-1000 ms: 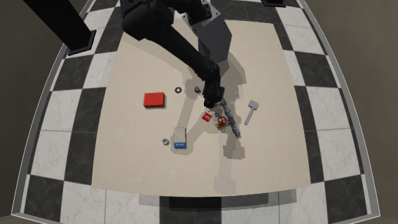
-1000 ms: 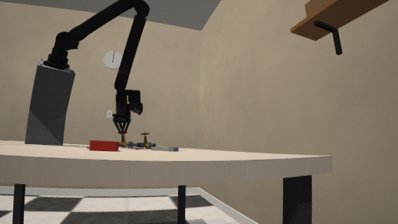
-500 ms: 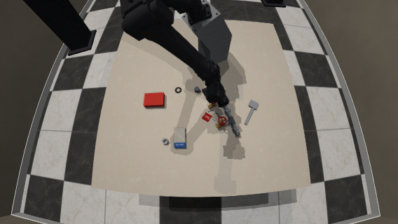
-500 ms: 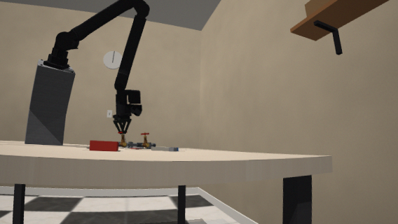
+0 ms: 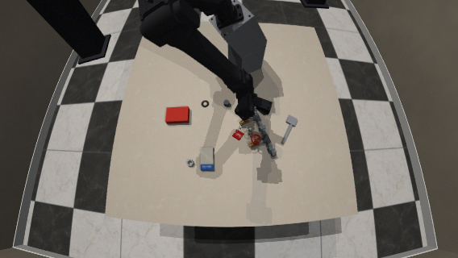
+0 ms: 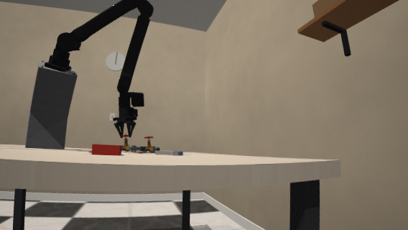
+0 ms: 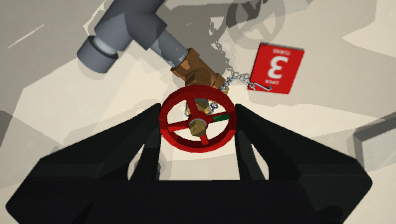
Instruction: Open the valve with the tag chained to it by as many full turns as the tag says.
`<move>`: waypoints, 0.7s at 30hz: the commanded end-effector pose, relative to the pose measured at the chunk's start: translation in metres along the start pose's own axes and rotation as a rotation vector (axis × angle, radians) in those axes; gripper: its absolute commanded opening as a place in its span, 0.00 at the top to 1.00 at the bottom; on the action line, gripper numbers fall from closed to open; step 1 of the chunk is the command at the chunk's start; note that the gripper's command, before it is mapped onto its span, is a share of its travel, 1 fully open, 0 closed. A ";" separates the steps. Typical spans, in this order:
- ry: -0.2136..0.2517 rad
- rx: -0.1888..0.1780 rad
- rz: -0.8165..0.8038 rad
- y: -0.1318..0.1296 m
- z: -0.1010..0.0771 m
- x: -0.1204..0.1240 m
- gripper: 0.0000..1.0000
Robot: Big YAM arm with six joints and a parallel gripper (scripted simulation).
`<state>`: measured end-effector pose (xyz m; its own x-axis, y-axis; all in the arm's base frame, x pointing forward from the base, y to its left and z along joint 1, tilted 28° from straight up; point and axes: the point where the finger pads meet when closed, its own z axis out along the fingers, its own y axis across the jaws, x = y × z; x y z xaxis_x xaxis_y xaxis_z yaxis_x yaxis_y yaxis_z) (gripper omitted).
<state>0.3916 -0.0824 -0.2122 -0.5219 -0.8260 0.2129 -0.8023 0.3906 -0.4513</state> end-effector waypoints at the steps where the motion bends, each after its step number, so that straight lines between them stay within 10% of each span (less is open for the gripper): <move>1: -0.005 0.008 -0.313 -0.001 0.001 0.001 1.00; 19: -0.002 0.008 -0.360 -0.001 0.001 0.001 1.00; 20: -0.002 0.008 -0.360 -0.001 0.001 0.001 0.00; 21: -0.002 0.009 -0.360 -0.001 0.001 0.001 0.00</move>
<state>0.3920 -0.0831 -0.2117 -0.2444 -0.9063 0.3449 -0.9253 0.1116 -0.3625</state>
